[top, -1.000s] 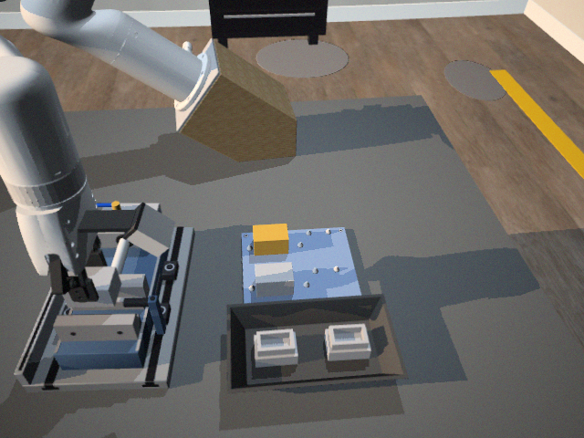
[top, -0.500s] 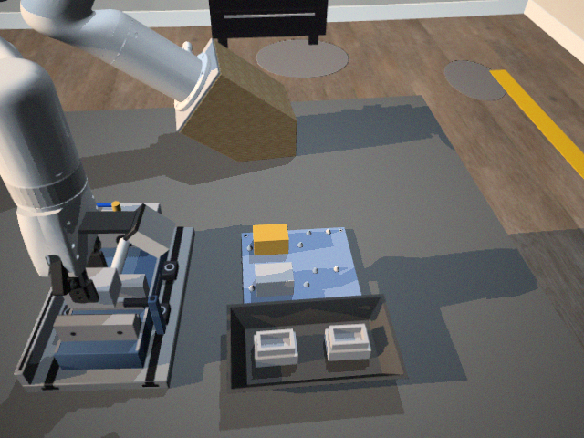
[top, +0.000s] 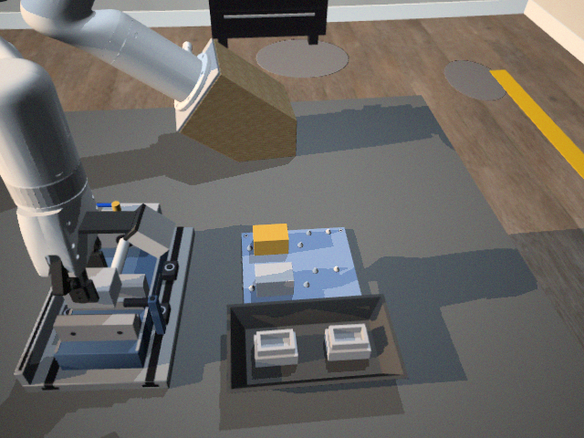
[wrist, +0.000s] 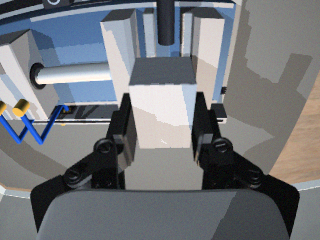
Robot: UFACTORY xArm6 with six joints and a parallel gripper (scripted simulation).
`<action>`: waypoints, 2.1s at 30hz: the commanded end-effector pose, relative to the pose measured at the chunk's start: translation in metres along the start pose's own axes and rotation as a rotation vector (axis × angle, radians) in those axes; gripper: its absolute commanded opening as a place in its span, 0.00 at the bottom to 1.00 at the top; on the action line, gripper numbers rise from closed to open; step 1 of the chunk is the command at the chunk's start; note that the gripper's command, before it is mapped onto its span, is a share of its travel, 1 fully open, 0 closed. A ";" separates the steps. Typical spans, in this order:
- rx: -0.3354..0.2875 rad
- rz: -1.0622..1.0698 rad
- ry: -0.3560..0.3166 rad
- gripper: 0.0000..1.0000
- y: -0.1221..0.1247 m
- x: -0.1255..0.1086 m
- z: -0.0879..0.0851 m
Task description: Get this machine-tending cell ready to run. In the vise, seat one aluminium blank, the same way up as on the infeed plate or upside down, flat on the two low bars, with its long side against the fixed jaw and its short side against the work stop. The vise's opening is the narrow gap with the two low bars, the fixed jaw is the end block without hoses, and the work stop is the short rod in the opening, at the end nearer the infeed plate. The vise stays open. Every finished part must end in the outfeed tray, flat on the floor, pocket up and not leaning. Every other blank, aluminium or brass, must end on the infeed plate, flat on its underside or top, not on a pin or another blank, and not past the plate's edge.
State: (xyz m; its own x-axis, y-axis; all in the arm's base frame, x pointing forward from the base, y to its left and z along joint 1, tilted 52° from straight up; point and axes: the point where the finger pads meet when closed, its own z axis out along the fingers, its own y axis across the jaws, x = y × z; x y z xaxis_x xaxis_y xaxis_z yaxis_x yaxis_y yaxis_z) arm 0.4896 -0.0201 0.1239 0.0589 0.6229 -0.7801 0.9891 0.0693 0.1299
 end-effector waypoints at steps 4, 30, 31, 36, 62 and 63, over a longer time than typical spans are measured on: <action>-0.003 0.001 0.001 0.00 0.001 0.000 -0.001; -0.003 0.001 0.001 0.00 0.001 0.000 0.004; -0.003 0.001 0.001 0.00 0.001 0.000 0.004; -0.003 0.001 0.001 0.00 0.001 0.000 0.006; -0.003 0.001 0.001 0.00 0.001 0.000 0.015; -0.003 0.001 0.001 0.00 0.001 0.000 0.015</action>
State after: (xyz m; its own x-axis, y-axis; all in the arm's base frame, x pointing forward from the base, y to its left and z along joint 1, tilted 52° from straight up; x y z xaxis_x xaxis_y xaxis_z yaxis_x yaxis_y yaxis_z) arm 0.4918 -0.0319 0.1146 0.0588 0.6230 -0.7800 0.9891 0.0693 0.1299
